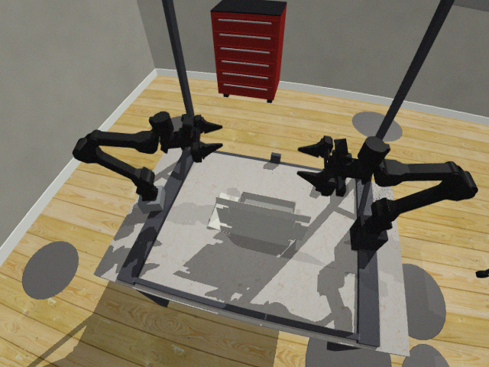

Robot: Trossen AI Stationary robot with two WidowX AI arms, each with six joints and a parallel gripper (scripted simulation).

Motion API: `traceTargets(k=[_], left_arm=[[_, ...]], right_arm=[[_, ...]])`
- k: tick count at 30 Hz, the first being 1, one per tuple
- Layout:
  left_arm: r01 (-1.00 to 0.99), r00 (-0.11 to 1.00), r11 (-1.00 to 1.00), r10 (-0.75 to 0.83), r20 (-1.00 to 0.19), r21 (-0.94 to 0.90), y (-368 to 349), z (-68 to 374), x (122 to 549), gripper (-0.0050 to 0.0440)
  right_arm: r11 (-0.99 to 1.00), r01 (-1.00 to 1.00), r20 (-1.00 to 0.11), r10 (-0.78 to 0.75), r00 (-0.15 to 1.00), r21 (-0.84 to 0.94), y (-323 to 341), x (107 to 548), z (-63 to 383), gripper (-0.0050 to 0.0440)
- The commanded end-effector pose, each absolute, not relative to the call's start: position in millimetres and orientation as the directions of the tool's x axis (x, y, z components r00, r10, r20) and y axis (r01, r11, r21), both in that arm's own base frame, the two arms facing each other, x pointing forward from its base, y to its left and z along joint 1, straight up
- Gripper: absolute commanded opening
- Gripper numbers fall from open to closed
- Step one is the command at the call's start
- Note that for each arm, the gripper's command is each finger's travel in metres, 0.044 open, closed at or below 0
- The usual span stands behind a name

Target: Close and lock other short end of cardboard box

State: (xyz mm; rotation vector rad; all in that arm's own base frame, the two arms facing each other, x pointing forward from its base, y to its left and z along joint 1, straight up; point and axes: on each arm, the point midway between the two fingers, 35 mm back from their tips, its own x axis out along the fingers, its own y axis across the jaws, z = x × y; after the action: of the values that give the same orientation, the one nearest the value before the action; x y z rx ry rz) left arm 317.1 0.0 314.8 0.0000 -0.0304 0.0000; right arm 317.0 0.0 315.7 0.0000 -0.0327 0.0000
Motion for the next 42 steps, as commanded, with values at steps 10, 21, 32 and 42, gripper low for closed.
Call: traceTargets(k=[10, 21, 32, 42], left_arm=[[0.000, 0.999, 1.000, 0.000, 0.050, 0.000, 0.0, 322.9, 315.7, 0.0440], [0.015, 1.000, 0.992, -0.014, -0.009, 0.124, -5.3, 309.7, 324.7, 0.0341], [0.261, 0.952, 0.717, -0.080, -0.296, 0.646, -35.0, 239.6, 357.5, 0.0077], [0.495, 0.867, 0.307, -0.113, -0.485, 0.813, -57.5, 187.4, 368.2, 0.0057]], right_arm=[[1.000, 0.000, 0.050, 0.000, 0.999, 0.000, 0.0, 315.7, 322.9, 0.0440], [0.992, 0.001, -0.020, -0.004, 1.000, -0.128, -1.2, 325.1, 314.5, 0.0345], [0.760, -0.218, -0.359, -0.021, 0.933, -0.612, -8.1, 360.5, 268.1, 0.0251], [0.416, -0.512, -0.574, -0.029, 0.819, -0.751, -13.4, 374.0, 233.4, 0.0251]])
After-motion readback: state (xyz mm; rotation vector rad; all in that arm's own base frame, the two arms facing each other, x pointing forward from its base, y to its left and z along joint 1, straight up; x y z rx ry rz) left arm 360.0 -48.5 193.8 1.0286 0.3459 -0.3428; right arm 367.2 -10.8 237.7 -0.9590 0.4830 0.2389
